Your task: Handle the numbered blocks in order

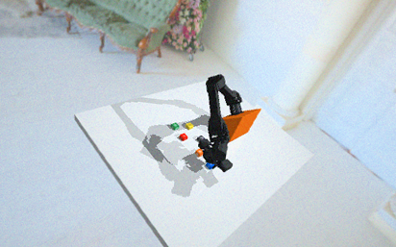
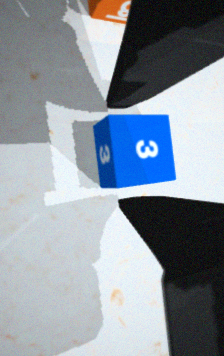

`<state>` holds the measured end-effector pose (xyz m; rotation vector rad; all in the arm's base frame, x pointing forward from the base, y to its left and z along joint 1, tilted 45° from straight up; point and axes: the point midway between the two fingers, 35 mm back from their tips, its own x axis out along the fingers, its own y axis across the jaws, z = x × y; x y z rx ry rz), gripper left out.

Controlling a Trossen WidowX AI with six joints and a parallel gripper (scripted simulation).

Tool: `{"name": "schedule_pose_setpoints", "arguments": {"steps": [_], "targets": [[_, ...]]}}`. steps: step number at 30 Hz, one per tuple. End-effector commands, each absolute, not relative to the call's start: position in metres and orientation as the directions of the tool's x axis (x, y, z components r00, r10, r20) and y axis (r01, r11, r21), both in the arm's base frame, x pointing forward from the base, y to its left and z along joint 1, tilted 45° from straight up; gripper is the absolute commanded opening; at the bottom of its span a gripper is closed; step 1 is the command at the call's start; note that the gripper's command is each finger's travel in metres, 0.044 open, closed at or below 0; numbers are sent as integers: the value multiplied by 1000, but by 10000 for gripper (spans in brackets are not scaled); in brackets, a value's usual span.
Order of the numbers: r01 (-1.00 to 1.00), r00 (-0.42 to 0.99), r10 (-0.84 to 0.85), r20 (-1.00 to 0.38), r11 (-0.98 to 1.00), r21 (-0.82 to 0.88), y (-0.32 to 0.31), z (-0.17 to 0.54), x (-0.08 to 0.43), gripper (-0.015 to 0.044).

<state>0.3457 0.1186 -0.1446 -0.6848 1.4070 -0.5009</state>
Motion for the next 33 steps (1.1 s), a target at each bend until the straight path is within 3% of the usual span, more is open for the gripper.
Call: {"name": "schedule_pose_setpoints", "arguments": {"steps": [1, 31, 33], "targets": [[-83, 116, -688, -716, 712, -697, 118, -145, 346, 120], [-83, 116, -688, -716, 712, -697, 118, -145, 346, 120], [-83, 116, -688, -716, 712, -697, 118, -145, 346, 172]]}}
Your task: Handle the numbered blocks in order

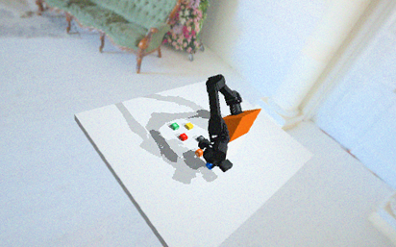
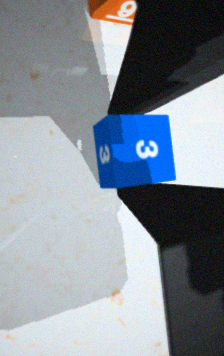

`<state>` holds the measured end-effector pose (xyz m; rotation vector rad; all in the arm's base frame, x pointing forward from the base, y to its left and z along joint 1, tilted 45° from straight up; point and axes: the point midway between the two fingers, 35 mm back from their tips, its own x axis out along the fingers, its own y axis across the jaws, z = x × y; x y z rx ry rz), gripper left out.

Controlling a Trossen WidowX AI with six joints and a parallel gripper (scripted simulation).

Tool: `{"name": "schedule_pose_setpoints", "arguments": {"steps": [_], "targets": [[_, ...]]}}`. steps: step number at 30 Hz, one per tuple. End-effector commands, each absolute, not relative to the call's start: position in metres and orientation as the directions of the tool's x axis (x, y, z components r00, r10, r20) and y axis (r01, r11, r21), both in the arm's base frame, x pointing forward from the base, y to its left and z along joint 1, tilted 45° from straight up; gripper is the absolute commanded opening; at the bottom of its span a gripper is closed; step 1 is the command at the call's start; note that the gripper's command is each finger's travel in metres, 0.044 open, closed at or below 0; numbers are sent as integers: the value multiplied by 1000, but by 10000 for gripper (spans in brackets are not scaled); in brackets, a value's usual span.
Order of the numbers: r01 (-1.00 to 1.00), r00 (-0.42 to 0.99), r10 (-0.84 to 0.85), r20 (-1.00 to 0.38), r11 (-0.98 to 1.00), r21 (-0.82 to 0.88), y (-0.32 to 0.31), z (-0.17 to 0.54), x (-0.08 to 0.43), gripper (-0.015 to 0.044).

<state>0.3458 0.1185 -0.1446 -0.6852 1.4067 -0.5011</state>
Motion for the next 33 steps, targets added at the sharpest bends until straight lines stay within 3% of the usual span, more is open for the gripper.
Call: {"name": "schedule_pose_setpoints", "arguments": {"steps": [1, 9, 19, 29, 33], "targets": [[-83, 116, -688, -716, 712, -697, 118, -145, 346, 199], [-83, 116, -688, -716, 712, -697, 118, -145, 346, 400], [-83, 115, -687, -717, 713, -696, 143, -119, 342, 400], [-84, 114, -685, -720, 715, -694, 200, -61, 332, 138], [-84, 114, -685, -720, 715, -694, 200, -61, 332, 120]]}}
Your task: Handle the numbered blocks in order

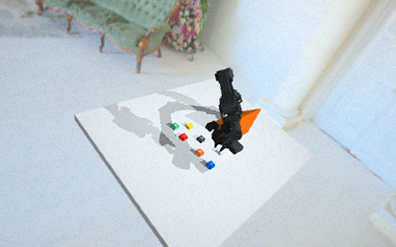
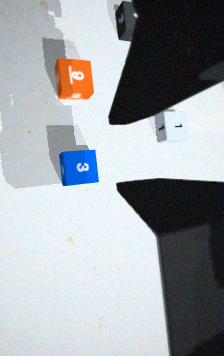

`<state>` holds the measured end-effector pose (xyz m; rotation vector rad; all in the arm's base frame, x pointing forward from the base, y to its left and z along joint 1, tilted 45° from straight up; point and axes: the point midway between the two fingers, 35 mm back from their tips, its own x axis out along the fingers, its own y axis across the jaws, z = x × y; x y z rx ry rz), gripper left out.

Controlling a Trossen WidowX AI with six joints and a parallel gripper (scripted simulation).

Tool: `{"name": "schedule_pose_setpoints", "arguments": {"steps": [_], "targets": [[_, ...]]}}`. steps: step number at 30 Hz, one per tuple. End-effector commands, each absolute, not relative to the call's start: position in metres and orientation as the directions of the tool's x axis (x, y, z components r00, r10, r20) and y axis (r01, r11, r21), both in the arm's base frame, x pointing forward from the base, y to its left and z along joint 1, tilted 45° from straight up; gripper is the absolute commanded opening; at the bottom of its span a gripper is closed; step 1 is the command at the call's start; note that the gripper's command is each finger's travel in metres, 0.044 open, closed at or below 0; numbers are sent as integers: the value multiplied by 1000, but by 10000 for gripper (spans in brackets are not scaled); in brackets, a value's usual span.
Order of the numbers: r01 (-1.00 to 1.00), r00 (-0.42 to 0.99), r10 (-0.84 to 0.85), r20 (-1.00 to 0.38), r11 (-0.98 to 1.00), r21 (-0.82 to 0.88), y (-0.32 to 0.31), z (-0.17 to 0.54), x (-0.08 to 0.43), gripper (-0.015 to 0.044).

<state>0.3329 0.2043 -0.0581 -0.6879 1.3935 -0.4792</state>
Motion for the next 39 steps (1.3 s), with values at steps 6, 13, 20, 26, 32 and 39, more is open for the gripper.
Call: {"name": "schedule_pose_setpoints", "arguments": {"steps": [6, 13, 20, 26, 32, 39], "targets": [[-86, 114, -682, -723, 718, -691, 185, -42, 341, 120], [-89, 115, -681, -723, 718, -690, 98, 46, 360, 120], [-85, 113, -693, -712, 707, -702, 40, 94, 351, 120], [-85, 113, -693, -712, 708, -702, 33, 86, 353, 172], [-84, 114, -696, -709, 705, -705, -17, 37, 360, 330], [-84, 114, -696, -709, 705, -705, -21, 33, 361, 400]]}}
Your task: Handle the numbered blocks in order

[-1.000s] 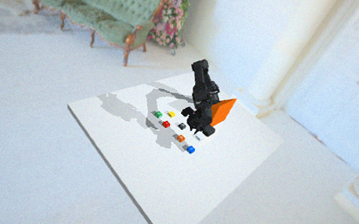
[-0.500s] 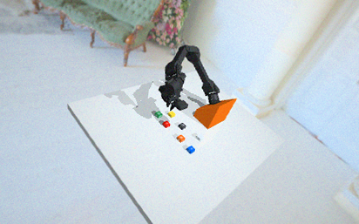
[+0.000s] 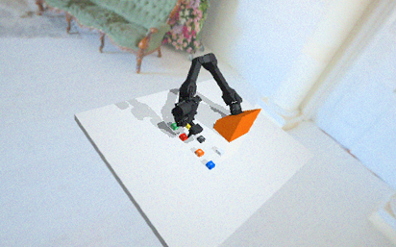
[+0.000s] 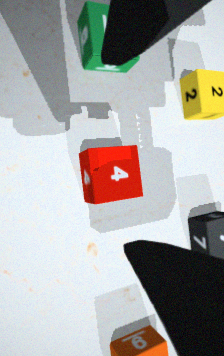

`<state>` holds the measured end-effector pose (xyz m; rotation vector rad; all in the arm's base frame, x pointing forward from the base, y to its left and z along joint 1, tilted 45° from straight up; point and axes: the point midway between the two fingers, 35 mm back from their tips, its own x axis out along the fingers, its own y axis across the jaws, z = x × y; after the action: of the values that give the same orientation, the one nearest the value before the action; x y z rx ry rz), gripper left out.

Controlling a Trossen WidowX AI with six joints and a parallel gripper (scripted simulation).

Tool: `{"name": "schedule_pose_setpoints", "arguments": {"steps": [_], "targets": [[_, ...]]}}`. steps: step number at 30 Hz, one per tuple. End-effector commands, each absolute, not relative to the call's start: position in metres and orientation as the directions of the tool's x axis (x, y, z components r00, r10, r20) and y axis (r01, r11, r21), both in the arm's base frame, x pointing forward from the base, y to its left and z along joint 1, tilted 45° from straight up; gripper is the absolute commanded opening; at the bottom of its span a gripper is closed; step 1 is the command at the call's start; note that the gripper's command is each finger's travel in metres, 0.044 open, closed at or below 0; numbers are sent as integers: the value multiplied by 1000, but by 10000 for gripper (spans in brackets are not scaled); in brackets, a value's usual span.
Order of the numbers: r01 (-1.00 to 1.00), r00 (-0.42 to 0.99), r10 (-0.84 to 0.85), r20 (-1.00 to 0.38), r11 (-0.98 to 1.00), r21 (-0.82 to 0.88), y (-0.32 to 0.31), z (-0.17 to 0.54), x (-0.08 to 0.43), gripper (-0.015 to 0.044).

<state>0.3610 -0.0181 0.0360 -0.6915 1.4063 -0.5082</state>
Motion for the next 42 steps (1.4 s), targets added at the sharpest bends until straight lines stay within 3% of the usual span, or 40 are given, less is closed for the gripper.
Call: {"name": "schedule_pose_setpoints", "arguments": {"steps": [1, 21, 32, 42], "targets": [[-84, 114, -696, -709, 705, -705, -22, 32, 361, 400], [-84, 114, -697, -708, 704, -706, -42, 12, 364, 400], [-84, 114, -697, -708, 704, -706, -42, 12, 364, 120], [-84, 114, -697, -708, 704, -706, -42, 12, 364, 120]]}}
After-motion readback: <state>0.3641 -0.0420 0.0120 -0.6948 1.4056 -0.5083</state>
